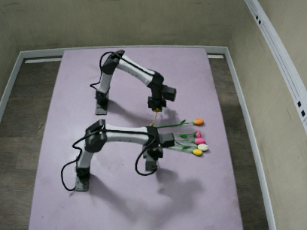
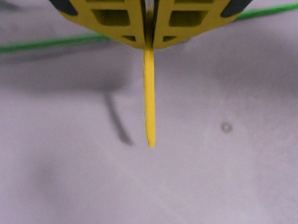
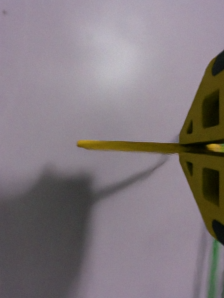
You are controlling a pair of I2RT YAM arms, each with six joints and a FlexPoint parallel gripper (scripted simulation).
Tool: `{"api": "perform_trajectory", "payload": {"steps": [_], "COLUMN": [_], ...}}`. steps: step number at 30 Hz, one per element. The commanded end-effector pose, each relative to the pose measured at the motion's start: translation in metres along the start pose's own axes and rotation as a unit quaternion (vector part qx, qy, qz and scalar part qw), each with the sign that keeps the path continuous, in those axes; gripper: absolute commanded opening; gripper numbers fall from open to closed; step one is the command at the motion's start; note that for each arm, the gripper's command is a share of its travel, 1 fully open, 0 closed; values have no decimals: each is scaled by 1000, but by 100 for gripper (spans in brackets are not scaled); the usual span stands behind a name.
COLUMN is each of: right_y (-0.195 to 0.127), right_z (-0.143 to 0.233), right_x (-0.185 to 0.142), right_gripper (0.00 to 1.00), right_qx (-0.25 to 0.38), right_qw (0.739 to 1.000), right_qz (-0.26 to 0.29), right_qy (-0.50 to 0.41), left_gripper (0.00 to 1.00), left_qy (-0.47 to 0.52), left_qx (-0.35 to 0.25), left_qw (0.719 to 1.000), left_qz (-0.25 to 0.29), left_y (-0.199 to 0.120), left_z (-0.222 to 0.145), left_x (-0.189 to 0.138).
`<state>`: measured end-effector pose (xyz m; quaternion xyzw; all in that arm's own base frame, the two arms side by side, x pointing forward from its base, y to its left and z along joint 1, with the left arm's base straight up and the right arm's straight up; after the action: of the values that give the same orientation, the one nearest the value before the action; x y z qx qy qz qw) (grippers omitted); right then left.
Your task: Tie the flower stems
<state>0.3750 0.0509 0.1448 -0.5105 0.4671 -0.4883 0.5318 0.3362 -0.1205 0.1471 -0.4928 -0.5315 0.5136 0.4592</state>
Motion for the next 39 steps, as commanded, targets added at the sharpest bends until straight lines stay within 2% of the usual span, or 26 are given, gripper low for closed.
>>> {"api": "perform_trajectory", "payload": {"steps": [1,4,10,12,14,18,20,30,39], "right_y": [-41,-45,-86,-112,-140,-169,-169,-221,-223], "right_z": [-6,-5,-1,-5,-10,-16,-16,-28,-25], "right_x": [1,1,2,2,2,3,3,4,4], "right_gripper": [0,0,0,0,0,0,0,0,0], "right_qx": [-5,-11,-25,0,44,92,92,179,184], "right_qw": [1000,1000,1000,1000,999,996,996,984,983], "right_qz": [2,1,1,4,8,8,8,10,10], "right_qy": [-3,-3,-2,-2,-2,-2,-2,-1,-2], "left_gripper": [0,0,0,0,0,0,0,0,0], "left_qy": [0,-1,0,0,-1,-1,-1,-1,-1], "left_qx": [13,19,31,27,-10,-65,-65,-146,-150], "left_qw": [1000,1000,999,1000,1000,997,997,987,986], "left_qz": [-4,-6,-12,-10,7,32,32,69,71], "left_y": [-36,-40,-83,-100,-127,-164,-164,-216,-218], "left_z": [5,4,0,-1,3,11,11,21,19], "left_x": [6,6,4,4,6,10,10,15,14]}}
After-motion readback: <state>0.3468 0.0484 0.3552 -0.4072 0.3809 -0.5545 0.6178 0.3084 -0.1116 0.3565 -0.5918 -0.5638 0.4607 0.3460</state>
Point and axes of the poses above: on each arm, the point where the finger pads meet when closed, its own y axis out along the fingers, its own z axis across the jaws, x = y × z, the point moved 7 cm from there along -y, back along the fingers, and after that the axes turned 11 degrees about -y, right-handed, at the moved point
